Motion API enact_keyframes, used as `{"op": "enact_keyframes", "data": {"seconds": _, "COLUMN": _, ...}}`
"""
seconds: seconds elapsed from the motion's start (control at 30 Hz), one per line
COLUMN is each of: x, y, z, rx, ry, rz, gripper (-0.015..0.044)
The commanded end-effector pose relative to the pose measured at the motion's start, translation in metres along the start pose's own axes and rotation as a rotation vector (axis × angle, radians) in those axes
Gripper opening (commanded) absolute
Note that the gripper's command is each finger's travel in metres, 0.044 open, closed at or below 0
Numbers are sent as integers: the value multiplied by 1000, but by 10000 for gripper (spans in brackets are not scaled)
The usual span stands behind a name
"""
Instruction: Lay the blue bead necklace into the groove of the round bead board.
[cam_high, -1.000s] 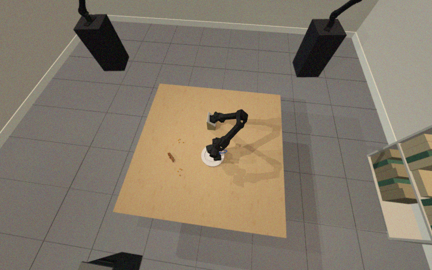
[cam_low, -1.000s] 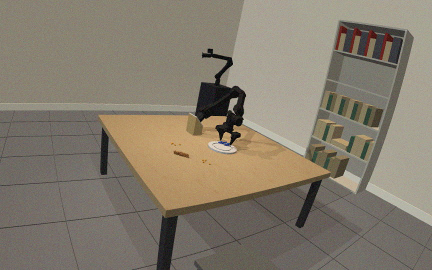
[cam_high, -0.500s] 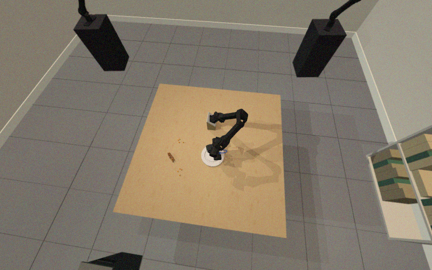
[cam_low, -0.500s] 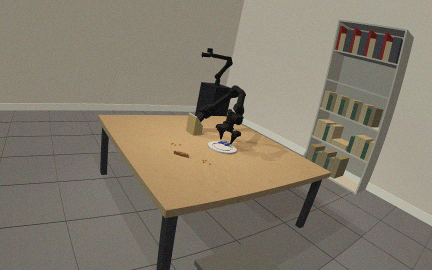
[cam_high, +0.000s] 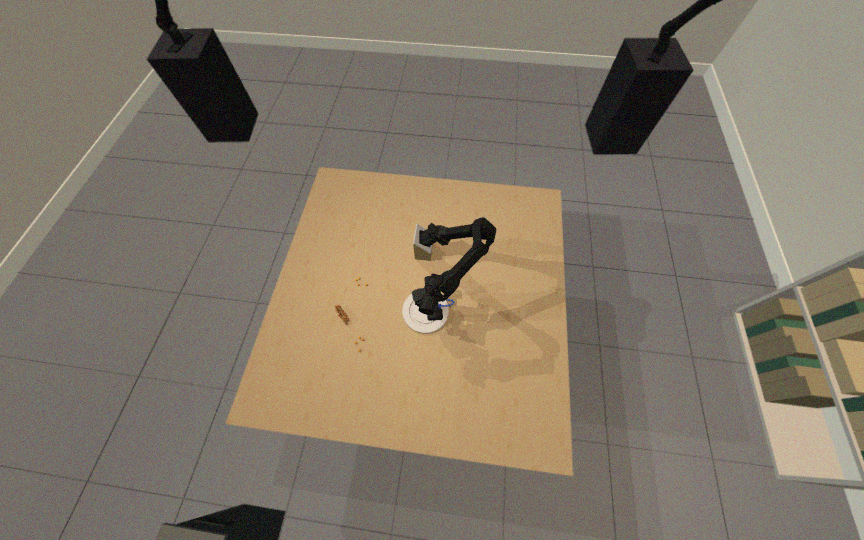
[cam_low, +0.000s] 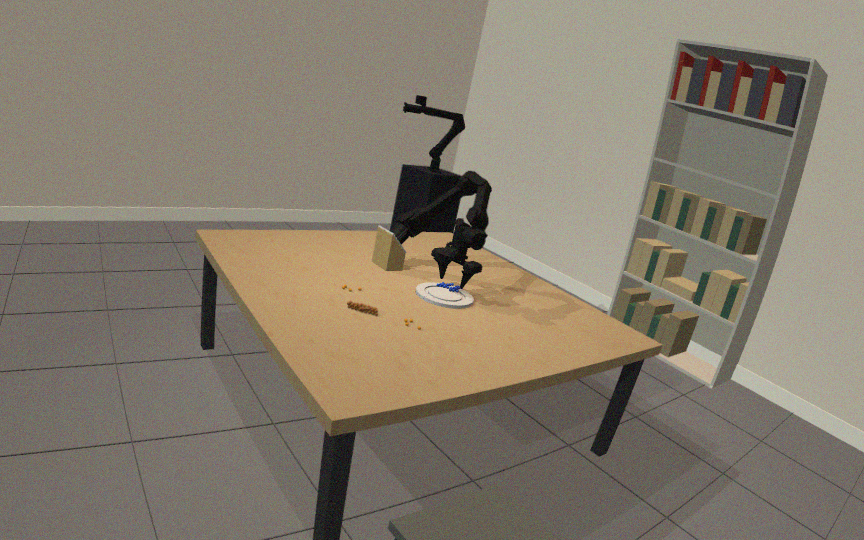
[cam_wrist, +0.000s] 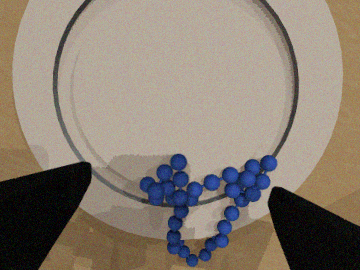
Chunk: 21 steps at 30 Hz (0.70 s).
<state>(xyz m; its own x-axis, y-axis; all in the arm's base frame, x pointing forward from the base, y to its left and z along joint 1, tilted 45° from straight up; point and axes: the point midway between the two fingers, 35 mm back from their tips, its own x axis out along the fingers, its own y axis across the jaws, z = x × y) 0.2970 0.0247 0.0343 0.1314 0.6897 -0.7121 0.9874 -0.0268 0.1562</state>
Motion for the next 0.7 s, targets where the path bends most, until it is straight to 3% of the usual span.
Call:
{"op": "enact_keyframes", "data": {"seconds": 0.0, "x": 0, "y": 0, "z": 0, "rx": -3, "ry": -3, "rz": 0, "gripper": 440}}
{"op": "enact_keyframes", "data": {"seconds": 0.4, "x": -13, "y": -1, "z": -55, "rx": -78, "ry": -1, "rz": 0, "gripper": 125}}
{"op": "enact_keyframes", "data": {"seconds": 0.67, "x": -6, "y": 1, "z": -54, "rx": -82, "ry": -3, "rz": 6, "gripper": 120}}
